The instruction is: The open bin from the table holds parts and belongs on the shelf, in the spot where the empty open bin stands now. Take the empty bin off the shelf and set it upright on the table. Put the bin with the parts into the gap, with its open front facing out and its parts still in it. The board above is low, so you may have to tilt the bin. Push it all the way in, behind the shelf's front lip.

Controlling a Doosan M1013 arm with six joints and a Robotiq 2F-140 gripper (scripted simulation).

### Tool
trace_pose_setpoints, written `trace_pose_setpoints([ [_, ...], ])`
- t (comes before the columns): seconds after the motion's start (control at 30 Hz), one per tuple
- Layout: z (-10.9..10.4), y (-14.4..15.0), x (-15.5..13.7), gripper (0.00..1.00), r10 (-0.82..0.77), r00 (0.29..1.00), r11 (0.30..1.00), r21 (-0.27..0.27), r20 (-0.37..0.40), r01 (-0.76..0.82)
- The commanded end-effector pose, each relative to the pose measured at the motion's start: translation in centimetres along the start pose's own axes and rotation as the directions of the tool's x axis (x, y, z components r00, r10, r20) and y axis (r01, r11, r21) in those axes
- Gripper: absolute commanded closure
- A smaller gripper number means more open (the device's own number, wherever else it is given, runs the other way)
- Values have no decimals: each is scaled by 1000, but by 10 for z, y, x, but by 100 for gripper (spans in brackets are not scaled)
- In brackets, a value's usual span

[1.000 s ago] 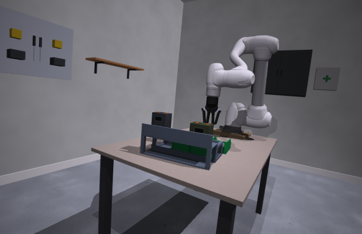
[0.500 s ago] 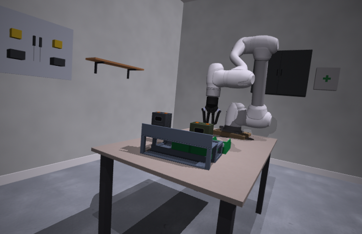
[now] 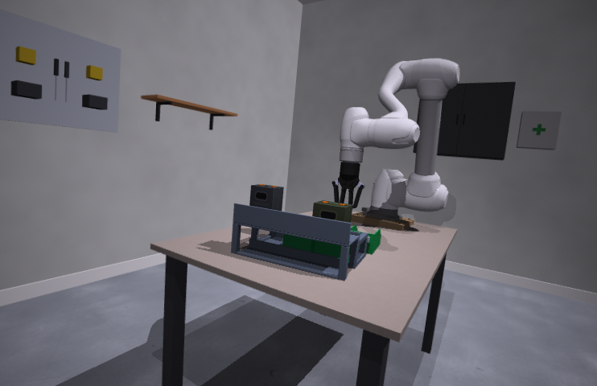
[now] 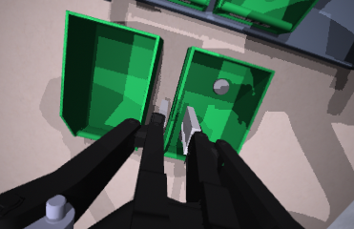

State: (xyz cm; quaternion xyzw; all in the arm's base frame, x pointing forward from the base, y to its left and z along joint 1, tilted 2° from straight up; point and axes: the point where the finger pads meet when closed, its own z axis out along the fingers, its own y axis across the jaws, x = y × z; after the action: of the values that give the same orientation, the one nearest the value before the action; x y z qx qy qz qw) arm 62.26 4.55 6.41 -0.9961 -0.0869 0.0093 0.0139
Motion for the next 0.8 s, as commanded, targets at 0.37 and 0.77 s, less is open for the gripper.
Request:
trace_pose_setpoints([
  [0.37, 21, 0, 0, 76, 0, 1000, 1000, 0, 0, 0],
  [0.77, 31, 0, 0, 76, 0, 1000, 1000, 0, 0, 0],
])
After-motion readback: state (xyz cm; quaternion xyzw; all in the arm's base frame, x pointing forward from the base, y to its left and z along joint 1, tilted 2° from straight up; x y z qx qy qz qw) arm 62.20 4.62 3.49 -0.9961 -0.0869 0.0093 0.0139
